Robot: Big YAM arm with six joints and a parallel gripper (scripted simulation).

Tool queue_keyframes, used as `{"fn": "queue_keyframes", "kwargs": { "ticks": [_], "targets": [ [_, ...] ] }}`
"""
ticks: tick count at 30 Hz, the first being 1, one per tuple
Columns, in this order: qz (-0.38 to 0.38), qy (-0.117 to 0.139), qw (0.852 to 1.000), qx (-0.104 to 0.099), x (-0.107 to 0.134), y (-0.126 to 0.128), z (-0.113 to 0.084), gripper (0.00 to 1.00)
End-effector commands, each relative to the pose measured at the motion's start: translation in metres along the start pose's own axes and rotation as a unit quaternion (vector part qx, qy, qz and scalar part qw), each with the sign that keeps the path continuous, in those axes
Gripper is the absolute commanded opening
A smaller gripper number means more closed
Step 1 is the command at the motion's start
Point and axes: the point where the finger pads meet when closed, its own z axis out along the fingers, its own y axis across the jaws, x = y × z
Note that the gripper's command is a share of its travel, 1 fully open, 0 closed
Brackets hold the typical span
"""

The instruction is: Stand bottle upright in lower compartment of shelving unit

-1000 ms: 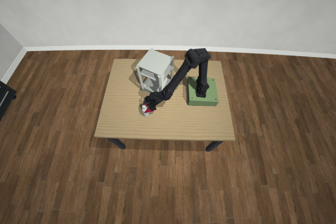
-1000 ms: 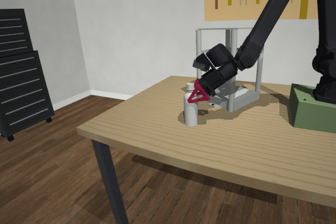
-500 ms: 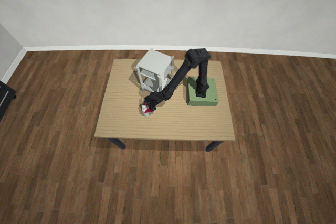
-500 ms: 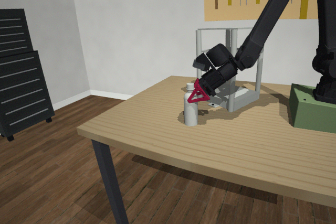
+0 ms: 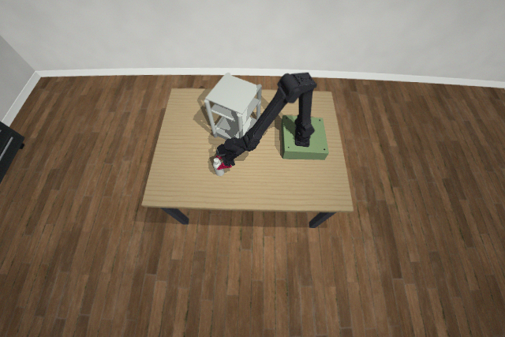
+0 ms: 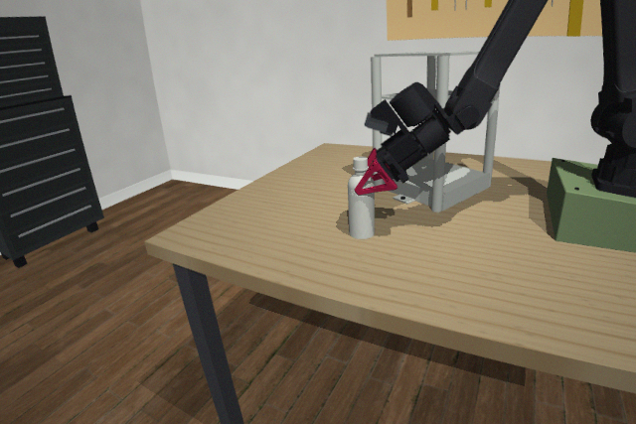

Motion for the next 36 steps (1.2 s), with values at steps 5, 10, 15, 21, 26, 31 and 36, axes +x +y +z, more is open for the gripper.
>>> {"fn": "queue_keyframes", "kwargs": {
  "ticks": [5, 10, 15, 21, 26, 31, 36],
  "targets": [
    [-0.001, -0.023, 1.000, -0.002, -0.021, 0.003, -0.004, 0.41],
    [-0.001, -0.023, 1.000, -0.002, -0.021, 0.003, -0.004, 0.41],
    [-0.001, -0.021, 1.000, -0.002, -0.024, 0.004, -0.006, 0.41],
    [-0.001, -0.024, 1.000, -0.003, -0.041, 0.005, -0.012, 0.41],
    [-0.001, -0.028, 1.000, -0.003, -0.051, 0.006, -0.015, 0.41],
    [0.000, -0.032, 0.999, -0.003, -0.060, 0.007, -0.019, 0.41],
    [0.001, -0.040, 0.999, -0.004, -0.066, 0.007, -0.019, 0.41]
  ]
}}
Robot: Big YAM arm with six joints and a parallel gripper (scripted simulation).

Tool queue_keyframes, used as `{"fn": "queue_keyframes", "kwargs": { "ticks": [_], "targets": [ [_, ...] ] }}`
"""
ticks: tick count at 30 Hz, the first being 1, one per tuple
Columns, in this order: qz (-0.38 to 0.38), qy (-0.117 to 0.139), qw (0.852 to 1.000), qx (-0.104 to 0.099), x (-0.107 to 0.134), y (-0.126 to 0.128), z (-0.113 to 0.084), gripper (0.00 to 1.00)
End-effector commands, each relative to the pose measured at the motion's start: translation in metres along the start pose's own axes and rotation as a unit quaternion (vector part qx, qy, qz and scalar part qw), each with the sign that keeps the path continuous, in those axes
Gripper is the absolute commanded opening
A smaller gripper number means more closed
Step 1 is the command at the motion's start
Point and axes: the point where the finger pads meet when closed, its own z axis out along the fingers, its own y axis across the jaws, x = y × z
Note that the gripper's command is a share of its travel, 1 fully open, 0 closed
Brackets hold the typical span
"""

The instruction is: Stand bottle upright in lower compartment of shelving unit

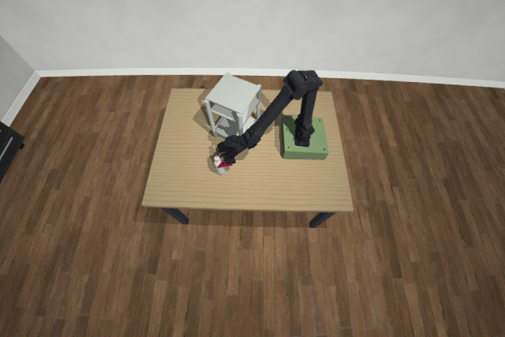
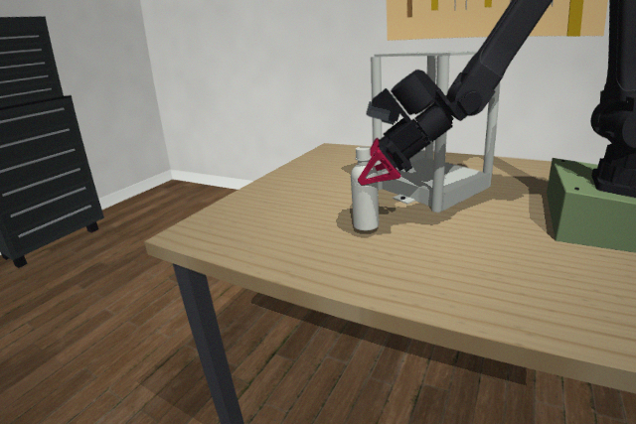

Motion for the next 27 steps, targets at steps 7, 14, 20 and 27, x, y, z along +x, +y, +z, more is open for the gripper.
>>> {"fn": "queue_keyframes", "kwargs": {
  "ticks": [7, 14, 20, 27],
  "targets": [
    [0.001, -0.056, 0.998, -0.004, -0.0554, 0.0077, -0.0034, 0.41],
    [0.001, -0.058, 0.998, -0.004, -0.0567, 0.0078, -0.0034, 0.41],
    [0.001, -0.059, 0.998, -0.004, -0.0578, 0.0079, -0.0035, 0.41],
    [0.002, -0.050, 0.999, -0.004, -0.0634, 0.0090, -0.0034, 0.41]
  ]
}}
